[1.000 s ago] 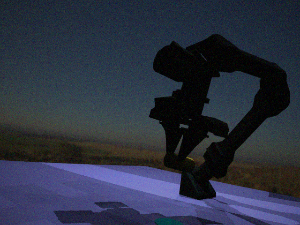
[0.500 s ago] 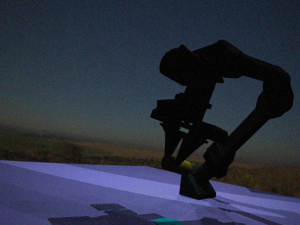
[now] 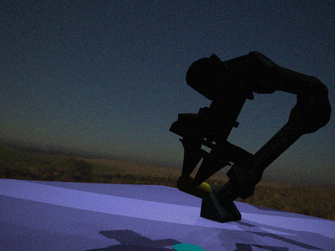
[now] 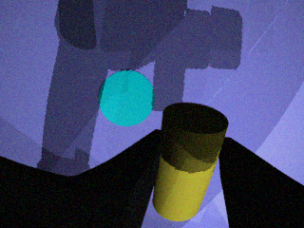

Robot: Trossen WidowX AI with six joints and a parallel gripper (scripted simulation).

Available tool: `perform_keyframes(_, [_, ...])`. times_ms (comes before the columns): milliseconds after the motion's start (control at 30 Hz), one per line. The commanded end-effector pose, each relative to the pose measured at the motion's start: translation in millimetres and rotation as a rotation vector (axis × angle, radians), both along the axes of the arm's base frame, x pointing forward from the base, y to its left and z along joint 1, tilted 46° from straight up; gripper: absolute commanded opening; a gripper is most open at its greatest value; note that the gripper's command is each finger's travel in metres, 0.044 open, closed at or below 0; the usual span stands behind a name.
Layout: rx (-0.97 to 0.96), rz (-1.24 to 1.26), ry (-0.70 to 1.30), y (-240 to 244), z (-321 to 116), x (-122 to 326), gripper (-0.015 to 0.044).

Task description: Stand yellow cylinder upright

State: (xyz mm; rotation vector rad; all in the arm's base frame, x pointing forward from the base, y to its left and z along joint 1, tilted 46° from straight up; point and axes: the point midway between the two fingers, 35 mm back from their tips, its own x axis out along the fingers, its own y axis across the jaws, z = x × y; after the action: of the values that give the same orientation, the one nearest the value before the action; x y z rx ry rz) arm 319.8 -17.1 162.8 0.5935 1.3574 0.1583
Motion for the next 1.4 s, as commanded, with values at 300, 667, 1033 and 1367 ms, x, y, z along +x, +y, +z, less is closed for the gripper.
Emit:
perform_keyframes(300, [-0.069, -0.028, -0.022, 2.2, -6.5, -0.7, 0.0105])
perform_keyframes(667, [-0.118, -0.056, -0.051, 3.0, -9.3, -0.1, 0.0105])
perform_keyframes(1033, [-0.164, -0.088, -0.084, 3.7, -11.3, 0.8, 0.0105])
perform_keyframes(1367, [-0.202, -0.12, -0.117, 4.2, -12.4, 1.7, 0.0105])
